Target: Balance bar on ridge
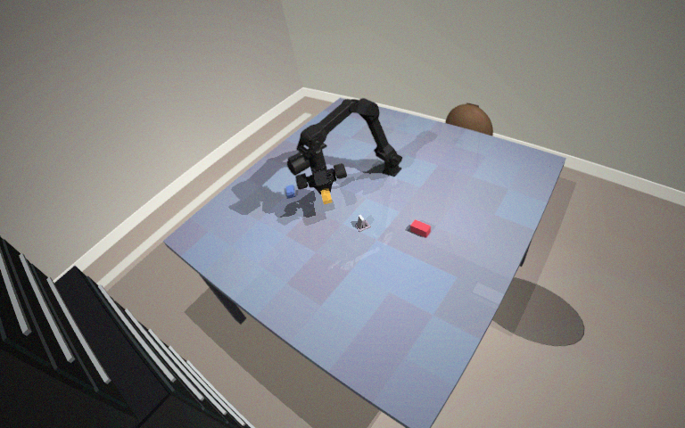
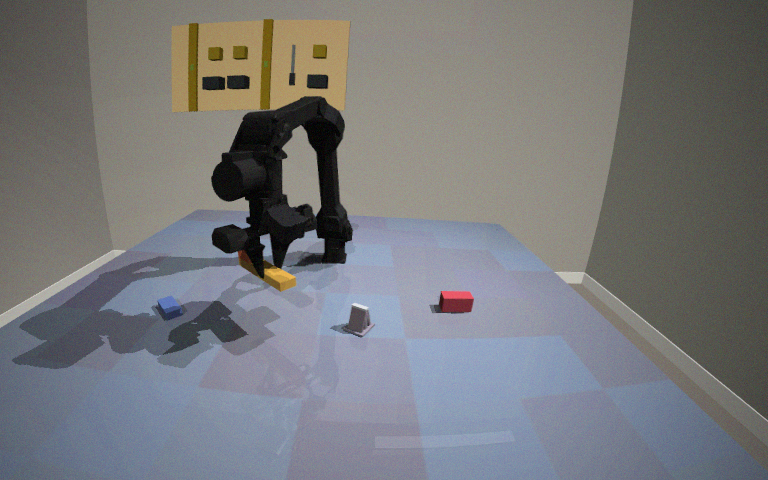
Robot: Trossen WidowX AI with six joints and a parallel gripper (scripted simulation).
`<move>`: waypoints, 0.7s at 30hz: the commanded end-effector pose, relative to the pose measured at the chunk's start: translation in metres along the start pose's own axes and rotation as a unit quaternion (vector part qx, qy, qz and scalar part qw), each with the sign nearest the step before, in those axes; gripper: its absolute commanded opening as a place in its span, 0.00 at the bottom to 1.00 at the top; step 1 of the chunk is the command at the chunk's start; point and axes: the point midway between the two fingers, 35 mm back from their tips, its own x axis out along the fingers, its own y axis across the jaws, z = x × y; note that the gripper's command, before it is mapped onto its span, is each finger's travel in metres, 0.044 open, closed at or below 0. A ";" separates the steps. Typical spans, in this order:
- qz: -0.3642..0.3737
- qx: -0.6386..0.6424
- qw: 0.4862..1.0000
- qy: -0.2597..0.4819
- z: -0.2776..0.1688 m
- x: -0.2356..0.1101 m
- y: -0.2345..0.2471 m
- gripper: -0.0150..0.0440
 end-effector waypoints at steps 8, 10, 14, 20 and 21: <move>-0.001 0.141 0.990 0.000 0.037 -0.002 0.014 0.25; -0.001 0.168 0.986 0.000 0.043 -0.002 0.017 0.25; 0.000 0.224 0.975 -0.001 0.057 -0.002 0.023 0.25; 0.001 0.308 0.951 -0.001 0.077 -0.003 0.034 0.25; 0.001 0.322 0.947 -0.002 0.081 -0.003 0.036 0.25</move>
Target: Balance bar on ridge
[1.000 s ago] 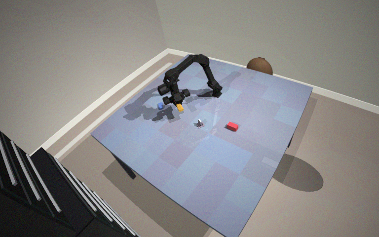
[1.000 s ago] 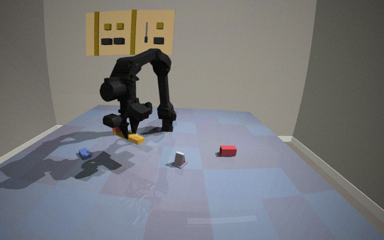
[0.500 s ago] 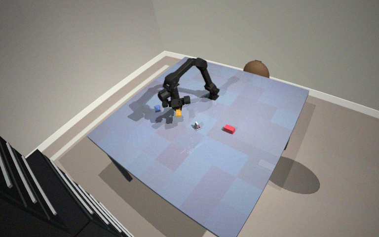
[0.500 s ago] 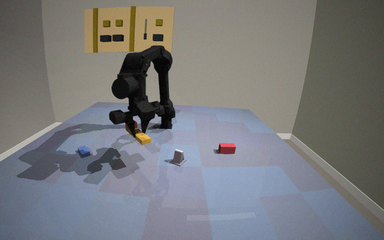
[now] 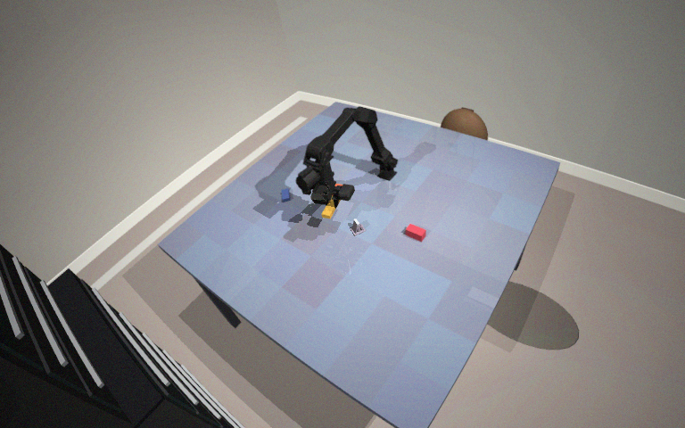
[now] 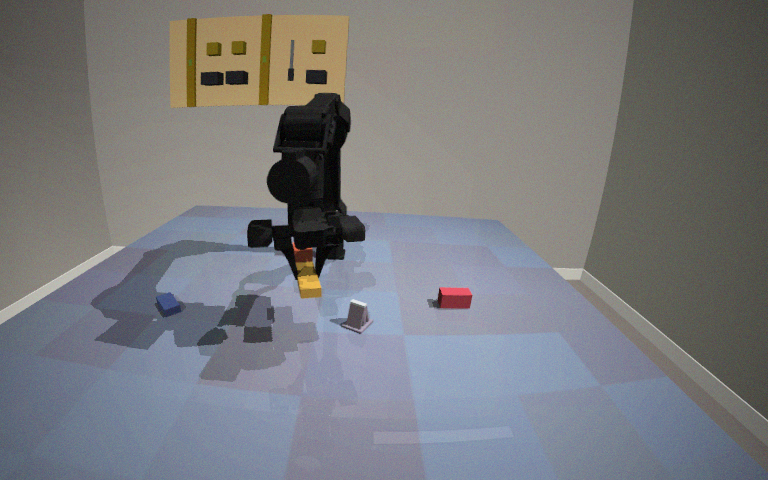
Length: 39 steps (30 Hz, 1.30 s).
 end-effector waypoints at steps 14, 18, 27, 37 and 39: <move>0.000 0.262 0.965 0.000 0.026 -0.001 0.057 0.25; 0.001 0.338 0.941 0.000 0.030 -0.001 0.071 0.25; 0.001 0.362 0.932 0.000 0.032 0.007 0.076 0.25; 0.001 0.372 0.928 0.000 0.031 0.023 0.075 0.25; 0.001 0.374 0.927 0.000 0.031 0.026 0.074 0.25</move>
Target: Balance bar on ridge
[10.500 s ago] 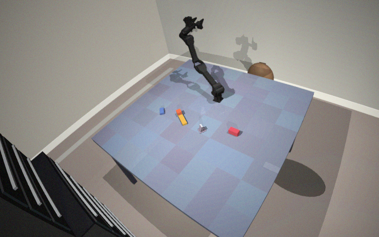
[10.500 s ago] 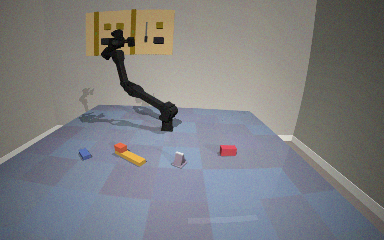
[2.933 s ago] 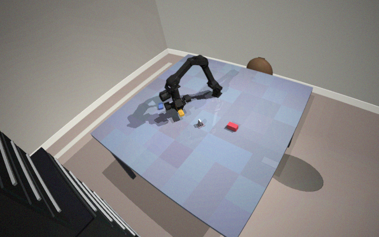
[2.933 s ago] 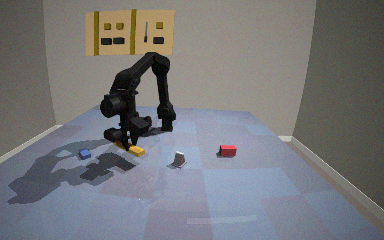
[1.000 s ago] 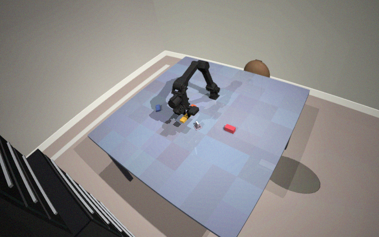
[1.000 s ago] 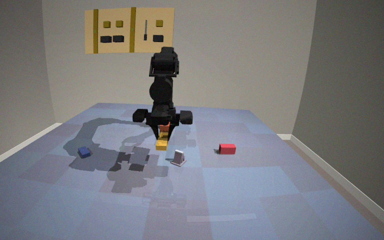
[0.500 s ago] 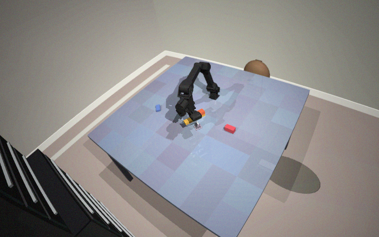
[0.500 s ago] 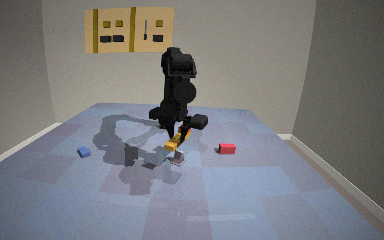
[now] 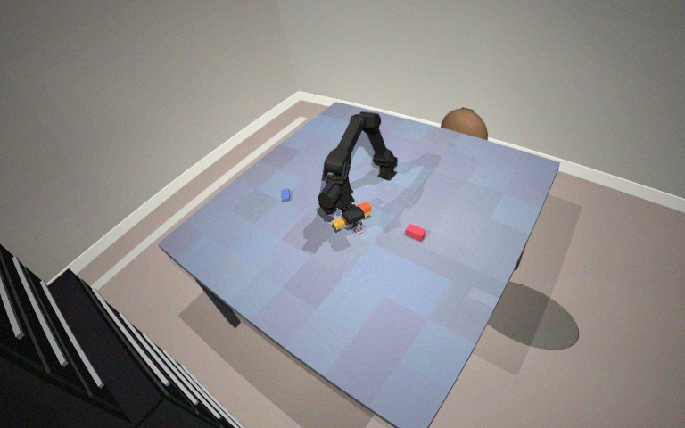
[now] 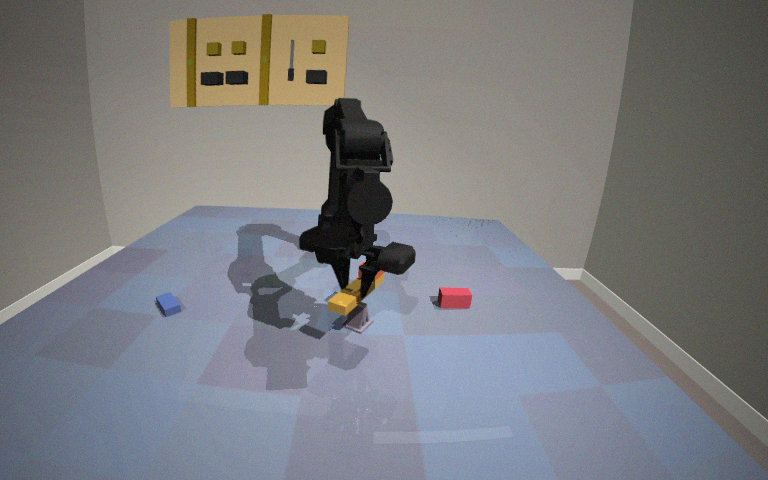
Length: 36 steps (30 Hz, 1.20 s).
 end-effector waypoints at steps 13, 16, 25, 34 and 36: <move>-0.003 0.016 1.000 0.000 -0.001 0.021 -0.007 0.25; -0.003 0.016 1.000 0.000 -0.001 0.021 -0.007 0.25; -0.003 0.016 1.000 0.000 -0.001 0.021 -0.007 0.25; -0.003 0.016 1.000 0.000 -0.001 0.021 -0.007 0.25; -0.003 0.016 1.000 0.000 -0.001 0.022 -0.007 0.25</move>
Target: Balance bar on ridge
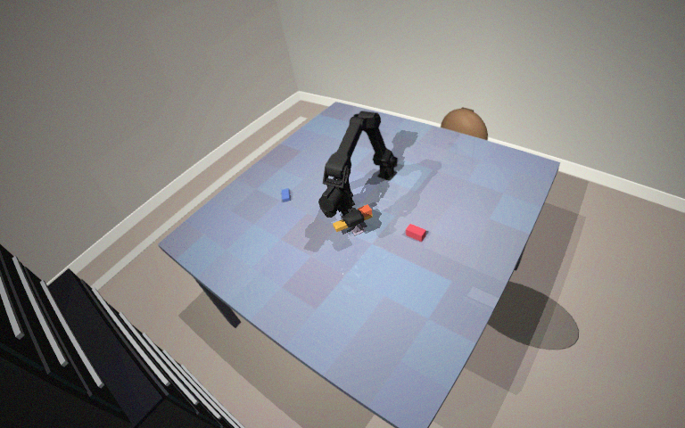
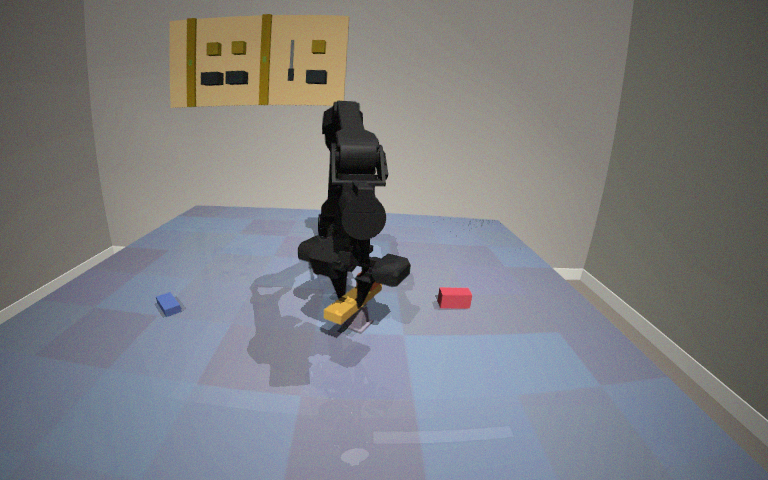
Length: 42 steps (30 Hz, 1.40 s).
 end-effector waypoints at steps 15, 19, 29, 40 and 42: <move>-0.002 0.002 1.000 -0.002 0.001 0.002 -0.001 0.25; -0.002 0.002 1.000 -0.002 0.001 0.002 -0.001 0.25; -0.002 0.002 1.000 -0.002 0.000 0.003 -0.001 0.25; -0.002 0.002 1.000 -0.002 0.000 0.004 -0.001 0.25; -0.002 0.002 1.000 -0.002 0.000 0.004 -0.001 0.25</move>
